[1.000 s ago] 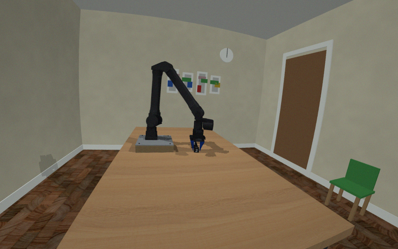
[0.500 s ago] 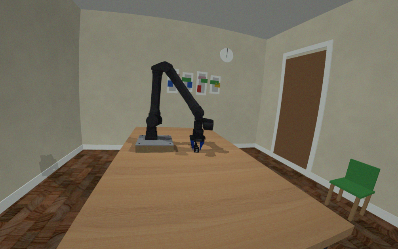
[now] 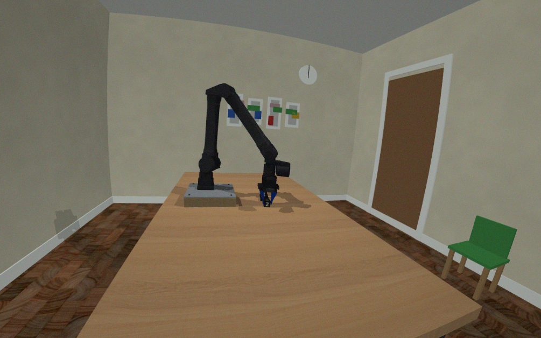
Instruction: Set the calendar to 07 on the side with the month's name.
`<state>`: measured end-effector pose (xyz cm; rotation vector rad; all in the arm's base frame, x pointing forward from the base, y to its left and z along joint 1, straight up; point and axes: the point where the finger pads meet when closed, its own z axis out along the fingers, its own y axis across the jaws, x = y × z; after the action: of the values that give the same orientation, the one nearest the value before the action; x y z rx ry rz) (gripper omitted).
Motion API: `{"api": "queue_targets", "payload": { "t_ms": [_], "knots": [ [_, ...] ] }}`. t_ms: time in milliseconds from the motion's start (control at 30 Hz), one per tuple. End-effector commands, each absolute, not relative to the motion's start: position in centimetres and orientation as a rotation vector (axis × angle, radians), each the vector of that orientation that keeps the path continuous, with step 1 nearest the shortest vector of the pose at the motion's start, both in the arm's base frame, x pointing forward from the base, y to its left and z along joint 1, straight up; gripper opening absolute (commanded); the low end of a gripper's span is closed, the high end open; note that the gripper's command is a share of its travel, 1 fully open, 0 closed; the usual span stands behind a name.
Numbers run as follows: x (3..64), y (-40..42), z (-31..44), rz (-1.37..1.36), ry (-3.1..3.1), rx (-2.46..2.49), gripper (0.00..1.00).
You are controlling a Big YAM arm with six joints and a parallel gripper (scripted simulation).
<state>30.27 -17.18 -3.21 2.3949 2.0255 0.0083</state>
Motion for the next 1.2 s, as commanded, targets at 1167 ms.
{"api": "queue_targets", "payload": {
  "t_ms": [1167],
  "knots": [
    [31.18, -17.47, -1.81, 0.019, 2.005, 2.371, 0.28]
  ]
}}
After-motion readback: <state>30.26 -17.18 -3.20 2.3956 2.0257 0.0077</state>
